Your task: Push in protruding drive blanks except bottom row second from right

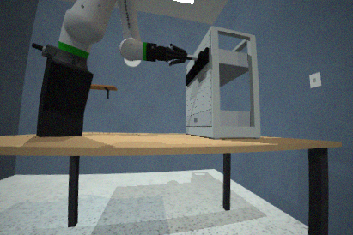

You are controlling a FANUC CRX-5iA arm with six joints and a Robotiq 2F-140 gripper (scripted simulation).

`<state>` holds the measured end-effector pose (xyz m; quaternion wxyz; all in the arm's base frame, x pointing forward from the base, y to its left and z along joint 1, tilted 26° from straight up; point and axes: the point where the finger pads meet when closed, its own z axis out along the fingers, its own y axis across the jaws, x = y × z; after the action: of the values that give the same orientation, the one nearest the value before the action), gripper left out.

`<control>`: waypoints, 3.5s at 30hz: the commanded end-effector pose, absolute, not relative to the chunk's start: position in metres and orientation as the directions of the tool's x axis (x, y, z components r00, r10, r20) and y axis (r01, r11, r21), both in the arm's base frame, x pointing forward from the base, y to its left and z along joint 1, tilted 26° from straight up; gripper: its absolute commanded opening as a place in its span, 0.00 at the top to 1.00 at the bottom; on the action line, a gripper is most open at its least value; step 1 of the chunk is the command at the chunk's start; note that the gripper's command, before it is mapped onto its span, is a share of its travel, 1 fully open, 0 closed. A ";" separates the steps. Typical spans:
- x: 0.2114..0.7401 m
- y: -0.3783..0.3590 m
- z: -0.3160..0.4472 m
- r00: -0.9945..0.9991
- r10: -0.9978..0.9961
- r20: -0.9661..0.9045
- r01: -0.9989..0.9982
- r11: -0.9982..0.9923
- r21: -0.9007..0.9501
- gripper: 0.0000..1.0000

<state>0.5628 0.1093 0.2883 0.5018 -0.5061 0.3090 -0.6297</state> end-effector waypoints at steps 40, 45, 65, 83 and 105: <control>0.582 0.112 0.295 0.016 -0.945 0.327 0.319 -0.305 -0.897 1.00; 0.584 0.112 0.295 0.016 -0.945 0.327 0.319 -0.305 -0.897 1.00; 0.587 0.113 0.296 0.016 -0.945 0.327 0.319 -0.305 -0.897 1.00; 0.590 0.113 0.297 0.016 -0.945 0.327 0.319 -0.305 -0.897 1.00; 0.593 0.114 0.298 0.016 -0.945 0.327 0.319 -0.305 -0.897 1.00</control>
<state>0.5928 0.1131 0.2977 0.5015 -0.5061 0.3094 -0.6298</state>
